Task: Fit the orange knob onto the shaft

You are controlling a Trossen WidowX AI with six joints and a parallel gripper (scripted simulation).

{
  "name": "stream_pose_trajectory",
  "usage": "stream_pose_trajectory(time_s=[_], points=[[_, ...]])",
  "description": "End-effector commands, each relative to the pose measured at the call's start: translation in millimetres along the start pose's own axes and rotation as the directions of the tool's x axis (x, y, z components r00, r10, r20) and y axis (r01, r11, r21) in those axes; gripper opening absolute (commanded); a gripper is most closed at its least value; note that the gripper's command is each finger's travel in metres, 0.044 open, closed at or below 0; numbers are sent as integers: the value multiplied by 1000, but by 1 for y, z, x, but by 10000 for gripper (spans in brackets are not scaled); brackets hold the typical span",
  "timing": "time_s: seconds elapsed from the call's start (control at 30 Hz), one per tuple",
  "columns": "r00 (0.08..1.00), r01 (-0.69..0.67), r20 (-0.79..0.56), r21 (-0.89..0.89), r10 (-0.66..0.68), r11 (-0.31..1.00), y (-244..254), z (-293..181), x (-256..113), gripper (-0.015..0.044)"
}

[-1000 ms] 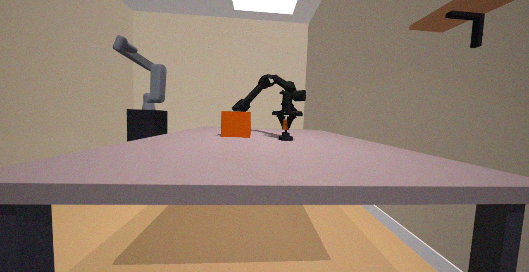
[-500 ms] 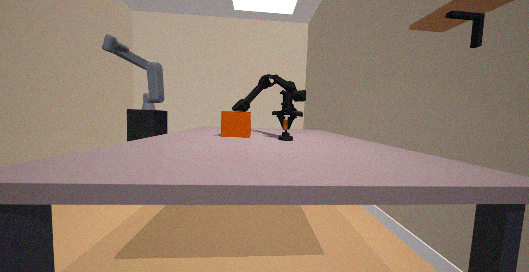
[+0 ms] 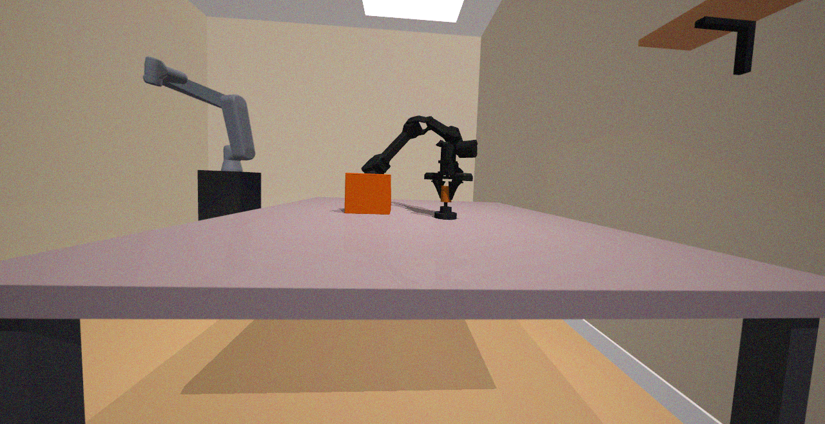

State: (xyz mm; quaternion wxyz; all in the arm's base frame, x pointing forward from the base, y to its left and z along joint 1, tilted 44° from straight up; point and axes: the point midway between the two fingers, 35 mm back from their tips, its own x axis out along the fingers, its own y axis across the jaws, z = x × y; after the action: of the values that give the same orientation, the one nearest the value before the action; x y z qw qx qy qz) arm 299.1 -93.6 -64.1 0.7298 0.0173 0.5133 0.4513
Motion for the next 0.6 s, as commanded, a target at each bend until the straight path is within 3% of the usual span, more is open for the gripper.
stream_pose_trajectory(time_s=[0.0, 0.57], points=[[1000, 6, 4, -4, -6, 1000, 0, 0, 0, 0], [1000, 6, 4, -49, -6, 999, 0, 1, 4, 0]])
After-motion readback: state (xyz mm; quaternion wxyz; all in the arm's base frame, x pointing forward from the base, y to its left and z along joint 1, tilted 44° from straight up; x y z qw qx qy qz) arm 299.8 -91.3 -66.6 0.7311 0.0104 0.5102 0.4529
